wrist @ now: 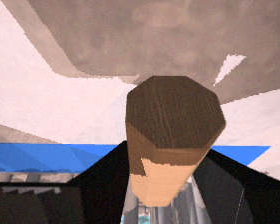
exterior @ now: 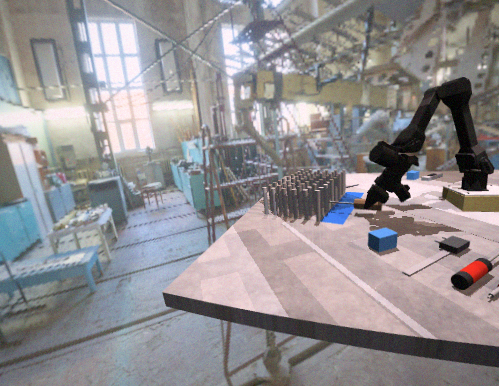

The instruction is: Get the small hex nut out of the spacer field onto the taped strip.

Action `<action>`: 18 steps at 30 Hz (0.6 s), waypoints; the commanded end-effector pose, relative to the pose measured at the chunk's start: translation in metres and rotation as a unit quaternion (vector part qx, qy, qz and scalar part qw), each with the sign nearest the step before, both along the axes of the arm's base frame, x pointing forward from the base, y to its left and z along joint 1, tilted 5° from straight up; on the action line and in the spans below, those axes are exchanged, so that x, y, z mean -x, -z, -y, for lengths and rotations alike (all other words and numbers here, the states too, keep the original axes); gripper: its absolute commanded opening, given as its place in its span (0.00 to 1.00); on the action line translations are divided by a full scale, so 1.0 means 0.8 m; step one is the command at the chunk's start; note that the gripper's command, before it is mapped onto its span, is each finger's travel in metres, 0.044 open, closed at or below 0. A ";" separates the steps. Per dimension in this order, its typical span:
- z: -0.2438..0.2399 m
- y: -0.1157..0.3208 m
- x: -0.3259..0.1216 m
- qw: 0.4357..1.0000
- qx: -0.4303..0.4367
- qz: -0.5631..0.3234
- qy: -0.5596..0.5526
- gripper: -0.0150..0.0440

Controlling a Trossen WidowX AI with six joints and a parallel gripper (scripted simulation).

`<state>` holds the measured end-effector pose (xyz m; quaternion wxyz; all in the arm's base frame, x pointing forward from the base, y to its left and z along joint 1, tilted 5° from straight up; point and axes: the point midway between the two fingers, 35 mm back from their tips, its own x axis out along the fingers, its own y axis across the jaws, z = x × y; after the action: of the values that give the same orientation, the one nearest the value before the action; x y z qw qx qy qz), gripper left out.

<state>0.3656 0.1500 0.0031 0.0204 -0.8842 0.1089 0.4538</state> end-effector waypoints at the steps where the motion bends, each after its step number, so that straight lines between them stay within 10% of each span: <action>1: 0.000 -0.003 -0.007 1.000 -0.002 0.004 0.000 0.25; 18: 0.004 -0.004 -0.024 1.000 -0.002 0.005 0.000 0.25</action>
<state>0.3801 0.1471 0.0042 0.0210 -0.8848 0.1087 0.4525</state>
